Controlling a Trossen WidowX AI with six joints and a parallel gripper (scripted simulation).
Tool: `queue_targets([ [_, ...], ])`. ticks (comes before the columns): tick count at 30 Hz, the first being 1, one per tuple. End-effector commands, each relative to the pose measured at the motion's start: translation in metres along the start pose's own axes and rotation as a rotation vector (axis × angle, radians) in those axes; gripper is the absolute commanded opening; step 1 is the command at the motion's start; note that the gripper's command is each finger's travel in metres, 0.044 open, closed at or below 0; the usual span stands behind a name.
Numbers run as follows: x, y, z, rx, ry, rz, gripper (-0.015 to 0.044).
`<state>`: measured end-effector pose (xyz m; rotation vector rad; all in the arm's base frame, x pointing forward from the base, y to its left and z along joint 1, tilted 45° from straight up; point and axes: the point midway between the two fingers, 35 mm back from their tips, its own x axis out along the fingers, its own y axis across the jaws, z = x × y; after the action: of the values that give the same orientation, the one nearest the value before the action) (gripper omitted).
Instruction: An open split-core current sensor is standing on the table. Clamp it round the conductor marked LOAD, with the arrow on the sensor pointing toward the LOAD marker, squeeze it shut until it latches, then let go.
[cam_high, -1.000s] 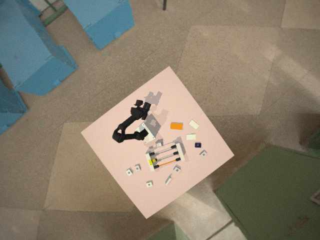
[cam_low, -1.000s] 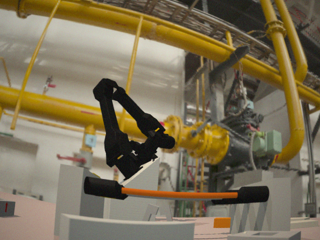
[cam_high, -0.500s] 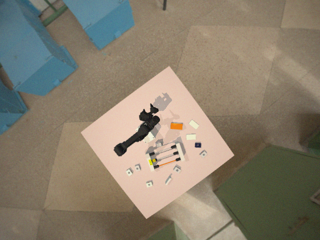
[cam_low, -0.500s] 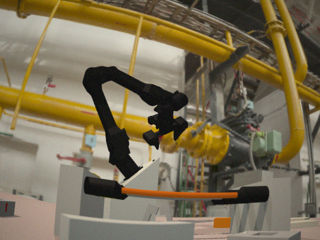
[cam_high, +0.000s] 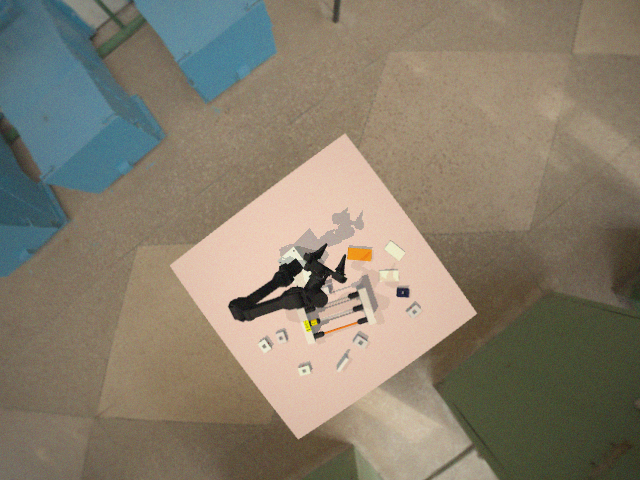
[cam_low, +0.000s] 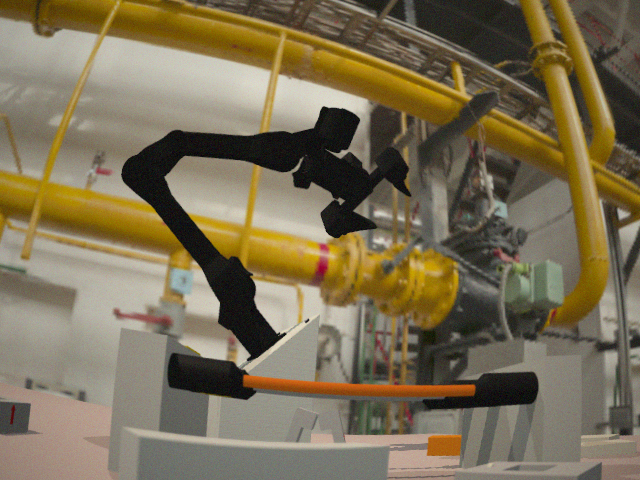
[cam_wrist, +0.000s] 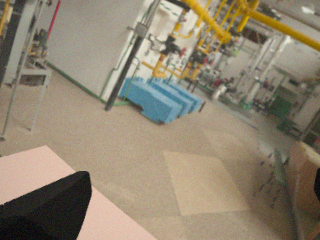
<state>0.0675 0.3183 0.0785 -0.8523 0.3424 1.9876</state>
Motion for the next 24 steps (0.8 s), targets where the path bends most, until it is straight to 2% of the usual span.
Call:
queue_targets([
  [1, -0.045, -0.046, -0.014, 0.121, 0.003, -0.250, 0.0440],
  [7, -0.124, -0.101, -0.040, 0.331, -0.009, -0.629, 0.0440],
  [13, -0.221, -0.128, -0.068, 0.528, -0.060, -1.023, 0.0440],
  [18, -0.306, -0.125, -0.088, 0.667, -0.135, -1.360, 0.0440],
  [24, -0.405, -0.091, -0.102, 0.779, -0.269, -1.772, 0.0440],
])
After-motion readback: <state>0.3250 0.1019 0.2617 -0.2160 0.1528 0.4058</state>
